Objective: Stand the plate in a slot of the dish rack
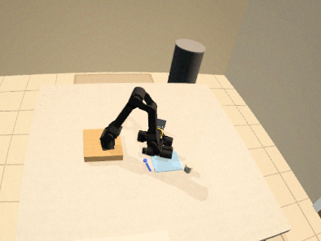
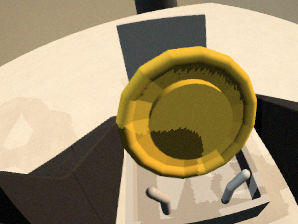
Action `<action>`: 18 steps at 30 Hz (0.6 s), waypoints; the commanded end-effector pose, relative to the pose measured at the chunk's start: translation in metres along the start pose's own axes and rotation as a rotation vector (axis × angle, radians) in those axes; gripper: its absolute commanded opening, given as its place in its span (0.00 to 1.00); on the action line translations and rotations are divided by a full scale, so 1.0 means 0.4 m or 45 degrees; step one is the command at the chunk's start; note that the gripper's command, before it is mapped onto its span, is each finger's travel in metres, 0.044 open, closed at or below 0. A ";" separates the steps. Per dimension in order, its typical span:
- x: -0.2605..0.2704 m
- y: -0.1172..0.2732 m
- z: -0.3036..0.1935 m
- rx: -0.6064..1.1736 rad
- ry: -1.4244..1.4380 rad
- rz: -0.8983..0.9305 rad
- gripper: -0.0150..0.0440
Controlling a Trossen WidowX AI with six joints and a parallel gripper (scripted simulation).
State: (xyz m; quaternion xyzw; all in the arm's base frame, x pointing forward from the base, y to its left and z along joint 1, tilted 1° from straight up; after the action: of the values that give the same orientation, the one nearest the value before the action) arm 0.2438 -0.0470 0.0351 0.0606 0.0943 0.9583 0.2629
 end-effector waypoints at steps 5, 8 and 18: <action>-0.001 0.001 0.002 0.000 0.000 0.000 0.25; 0.000 0.000 0.001 0.000 0.000 0.000 0.34; 0.000 0.000 0.001 0.000 0.000 0.000 0.79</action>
State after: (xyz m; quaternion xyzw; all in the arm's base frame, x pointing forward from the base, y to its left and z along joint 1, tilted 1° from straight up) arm 0.2440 -0.0471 0.0355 0.0607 0.0943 0.9583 0.2629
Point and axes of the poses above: the point midway between the two fingers, 35 mm back from their tips, its own y axis back along the fingers, its own x axis across the jaws, z = x × y, the point moved 7 cm from there along y, back along the fingers, and after that the axes turned 6 degrees about -y, right-handed, at the moved point
